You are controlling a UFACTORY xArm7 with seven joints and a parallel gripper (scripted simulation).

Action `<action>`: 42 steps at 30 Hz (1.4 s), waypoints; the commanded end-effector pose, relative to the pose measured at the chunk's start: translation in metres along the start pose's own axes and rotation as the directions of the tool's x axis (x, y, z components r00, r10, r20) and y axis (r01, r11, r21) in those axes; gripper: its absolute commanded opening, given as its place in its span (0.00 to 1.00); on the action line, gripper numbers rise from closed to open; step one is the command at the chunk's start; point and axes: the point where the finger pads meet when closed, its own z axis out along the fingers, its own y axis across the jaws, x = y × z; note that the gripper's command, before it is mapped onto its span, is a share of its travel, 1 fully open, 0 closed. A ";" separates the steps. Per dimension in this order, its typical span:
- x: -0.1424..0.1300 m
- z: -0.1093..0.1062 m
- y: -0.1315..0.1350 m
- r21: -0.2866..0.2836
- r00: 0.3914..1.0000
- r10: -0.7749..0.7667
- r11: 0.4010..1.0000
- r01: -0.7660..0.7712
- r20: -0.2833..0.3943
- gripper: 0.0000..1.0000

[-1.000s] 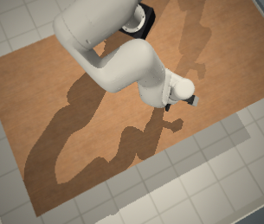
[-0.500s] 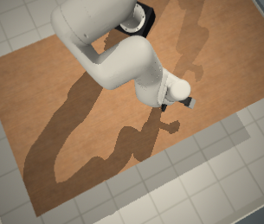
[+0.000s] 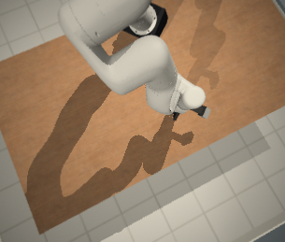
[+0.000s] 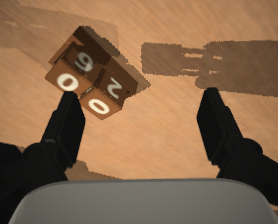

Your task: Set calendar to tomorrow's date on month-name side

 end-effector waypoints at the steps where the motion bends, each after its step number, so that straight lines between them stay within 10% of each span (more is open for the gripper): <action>1: 0.001 -0.001 0.000 -0.157 0.998 0.061 0.985 -0.065 -0.027 1.00; 42: -0.011 -0.002 0.010 -0.151 0.977 0.206 0.966 -0.211 -0.051 1.00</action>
